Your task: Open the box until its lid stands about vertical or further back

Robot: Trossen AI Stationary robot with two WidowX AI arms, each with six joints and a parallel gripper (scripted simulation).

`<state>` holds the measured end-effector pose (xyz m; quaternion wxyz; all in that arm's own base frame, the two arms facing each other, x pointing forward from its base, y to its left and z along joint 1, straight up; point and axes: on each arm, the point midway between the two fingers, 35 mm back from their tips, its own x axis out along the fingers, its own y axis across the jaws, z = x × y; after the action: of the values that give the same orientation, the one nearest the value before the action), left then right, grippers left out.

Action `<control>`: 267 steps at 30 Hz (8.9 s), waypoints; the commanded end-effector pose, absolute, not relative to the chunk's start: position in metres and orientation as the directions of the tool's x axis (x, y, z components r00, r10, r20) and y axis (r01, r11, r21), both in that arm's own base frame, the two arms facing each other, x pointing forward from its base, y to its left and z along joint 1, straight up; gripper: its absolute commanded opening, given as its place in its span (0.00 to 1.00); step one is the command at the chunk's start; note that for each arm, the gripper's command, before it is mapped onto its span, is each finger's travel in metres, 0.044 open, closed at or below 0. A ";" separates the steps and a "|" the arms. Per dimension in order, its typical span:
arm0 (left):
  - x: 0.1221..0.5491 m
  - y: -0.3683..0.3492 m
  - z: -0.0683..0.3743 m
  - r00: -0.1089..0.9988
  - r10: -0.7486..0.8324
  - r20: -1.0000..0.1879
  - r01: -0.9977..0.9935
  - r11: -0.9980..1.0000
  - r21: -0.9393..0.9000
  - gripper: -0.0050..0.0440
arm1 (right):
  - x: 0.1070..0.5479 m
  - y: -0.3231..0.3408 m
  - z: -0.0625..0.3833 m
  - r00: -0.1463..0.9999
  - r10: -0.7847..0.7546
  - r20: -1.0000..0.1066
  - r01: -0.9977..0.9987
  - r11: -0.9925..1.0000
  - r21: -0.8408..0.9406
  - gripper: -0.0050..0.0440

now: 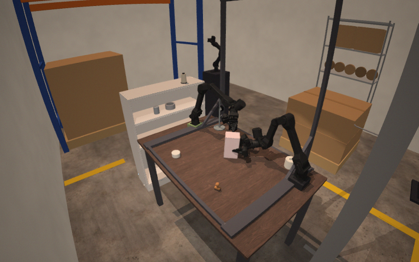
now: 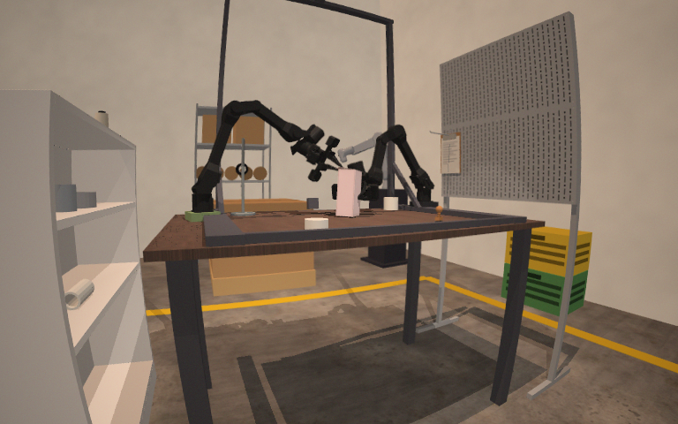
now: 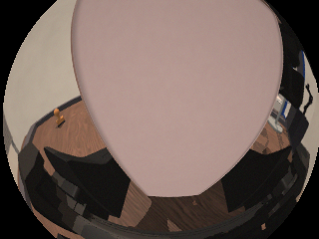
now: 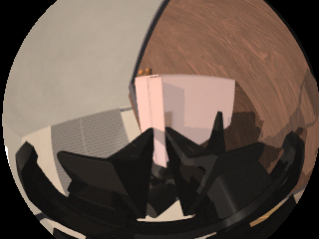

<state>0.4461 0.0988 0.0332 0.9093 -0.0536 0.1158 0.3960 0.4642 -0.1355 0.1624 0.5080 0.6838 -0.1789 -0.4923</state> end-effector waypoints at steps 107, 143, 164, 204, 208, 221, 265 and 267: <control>0.453 0.092 0.043 0.684 0.689 -0.240 -0.713 0.701 -0.022 0.75 | 0.472 -0.144 0.196 0.519 -0.839 -0.161 0.062 -0.151 0.987 0.20; 0.453 0.092 0.043 0.684 0.689 -0.240 -0.713 0.701 -0.022 0.75 | 0.477 -0.154 0.202 0.514 -0.858 -0.015 -0.015 -0.026 1.000 0.20; 0.453 0.092 0.043 0.684 0.689 -0.240 -0.713 0.701 -0.022 0.75 | 0.482 -0.162 0.207 0.514 -0.858 -0.014 -0.015 -0.025 1.000 0.20; 0.453 0.092 0.043 0.684 0.689 -0.240 -0.713 0.701 -0.022 0.75 | 0.489 -0.175 0.210 0.514 -0.858 -0.014 -0.015 -0.025 1.000 0.20; 0.453 0.092 0.043 0.684 0.689 -0.240 -0.713 0.701 -0.022 0.75 | 0.490 -0.176 0.211 0.514 -0.858 -0.014 -0.015 -0.025 1.000 0.20; 0.453 0.092 0.043 0.684 0.689 -0.240 -0.713 0.701 -0.022 0.75 | 0.492 -0.179 0.211 0.514 -0.858 -0.013 -0.015 -0.025 1.000 0.20; 0.453 0.092 0.043 0.684 0.689 -0.240 -0.713 0.701 -0.022 0.99 | 0.469 -0.140 0.242 0.516 -0.857 -0.013 -0.022 -0.029 0.999 0.45; 0.453 0.092 0.043 0.684 0.689 -0.240 -0.713 0.701 -0.022 1.00 | 0.469 -0.140 0.242 0.516 -0.857 -0.013 -0.022 -0.029 0.999 0.55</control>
<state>0.4487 0.0922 0.0322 0.9139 -0.0505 0.1199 0.3845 0.4727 -0.1408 0.2287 0.6088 0.6231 -0.3395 -0.3548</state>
